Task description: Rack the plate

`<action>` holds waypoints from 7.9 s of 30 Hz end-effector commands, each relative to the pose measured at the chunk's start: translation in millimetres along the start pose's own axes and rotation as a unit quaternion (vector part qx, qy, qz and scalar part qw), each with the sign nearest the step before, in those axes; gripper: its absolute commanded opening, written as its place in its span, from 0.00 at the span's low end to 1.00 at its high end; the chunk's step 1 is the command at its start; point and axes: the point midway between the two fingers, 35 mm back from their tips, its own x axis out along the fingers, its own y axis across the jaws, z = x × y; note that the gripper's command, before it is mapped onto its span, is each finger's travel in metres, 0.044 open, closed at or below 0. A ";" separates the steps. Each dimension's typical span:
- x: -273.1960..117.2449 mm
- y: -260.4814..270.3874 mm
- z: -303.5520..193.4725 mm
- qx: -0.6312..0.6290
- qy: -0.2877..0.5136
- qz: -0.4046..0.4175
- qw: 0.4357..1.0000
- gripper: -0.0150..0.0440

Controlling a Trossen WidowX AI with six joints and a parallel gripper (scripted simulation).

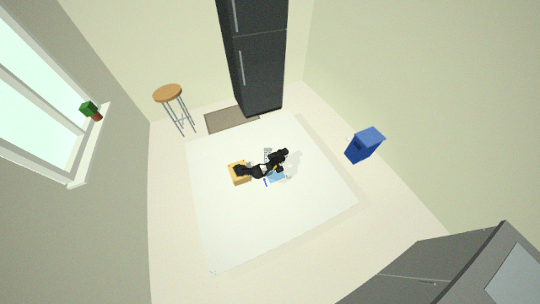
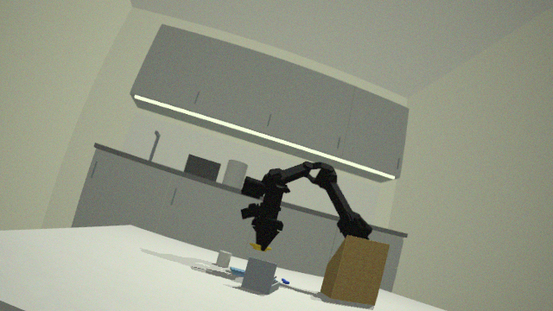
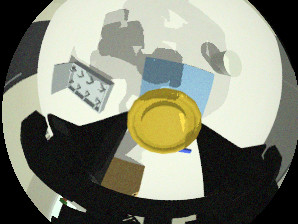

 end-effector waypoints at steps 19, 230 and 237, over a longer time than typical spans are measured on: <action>-87.2 14.0 -1.6 0.028 -0.004 -0.003 1.000 0.25; 67.0 126.8 -18.8 -0.403 -0.547 0.348 0.646 0.93; -15.5 126.7 -14.5 -0.409 -0.549 0.343 0.643 0.93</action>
